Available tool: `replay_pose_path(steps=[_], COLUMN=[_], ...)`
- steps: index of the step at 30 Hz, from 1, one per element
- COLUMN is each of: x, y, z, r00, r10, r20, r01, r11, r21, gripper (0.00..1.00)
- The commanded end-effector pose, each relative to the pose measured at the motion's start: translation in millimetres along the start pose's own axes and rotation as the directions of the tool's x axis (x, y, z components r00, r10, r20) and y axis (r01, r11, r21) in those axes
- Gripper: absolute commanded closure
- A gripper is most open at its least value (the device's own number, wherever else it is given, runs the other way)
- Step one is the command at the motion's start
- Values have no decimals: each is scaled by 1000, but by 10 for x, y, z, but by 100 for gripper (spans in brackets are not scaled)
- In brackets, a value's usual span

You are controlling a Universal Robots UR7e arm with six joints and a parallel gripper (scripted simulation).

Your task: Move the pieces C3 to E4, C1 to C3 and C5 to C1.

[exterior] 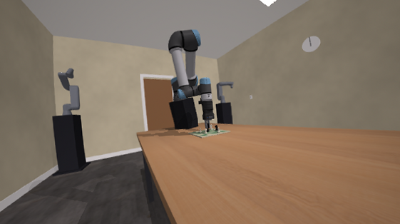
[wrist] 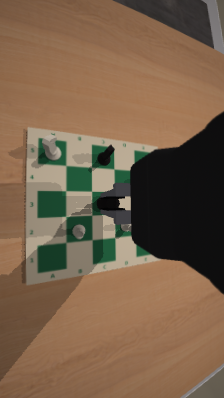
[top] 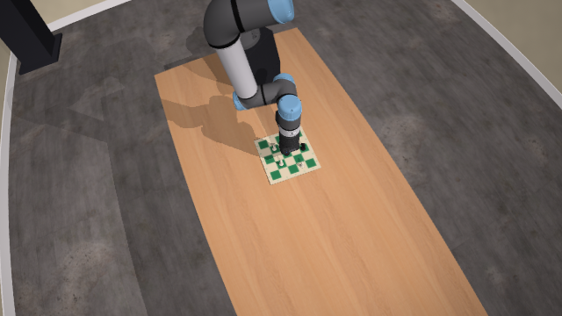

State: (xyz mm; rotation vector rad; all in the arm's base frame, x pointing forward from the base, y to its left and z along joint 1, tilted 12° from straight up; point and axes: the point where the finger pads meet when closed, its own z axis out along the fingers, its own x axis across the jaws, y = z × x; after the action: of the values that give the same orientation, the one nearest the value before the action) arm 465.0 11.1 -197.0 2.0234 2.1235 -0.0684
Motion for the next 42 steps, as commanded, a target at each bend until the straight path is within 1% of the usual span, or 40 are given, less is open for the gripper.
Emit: replay_pose_path(steps=[1,42], x=[0,0], y=[5,5], z=[-4,36], r00=[1000,1000], r10=[0,0], r20=[0,0], r01=[0,0], r11=[1000,1000], r21=[-1,-1], gripper=[100,100])
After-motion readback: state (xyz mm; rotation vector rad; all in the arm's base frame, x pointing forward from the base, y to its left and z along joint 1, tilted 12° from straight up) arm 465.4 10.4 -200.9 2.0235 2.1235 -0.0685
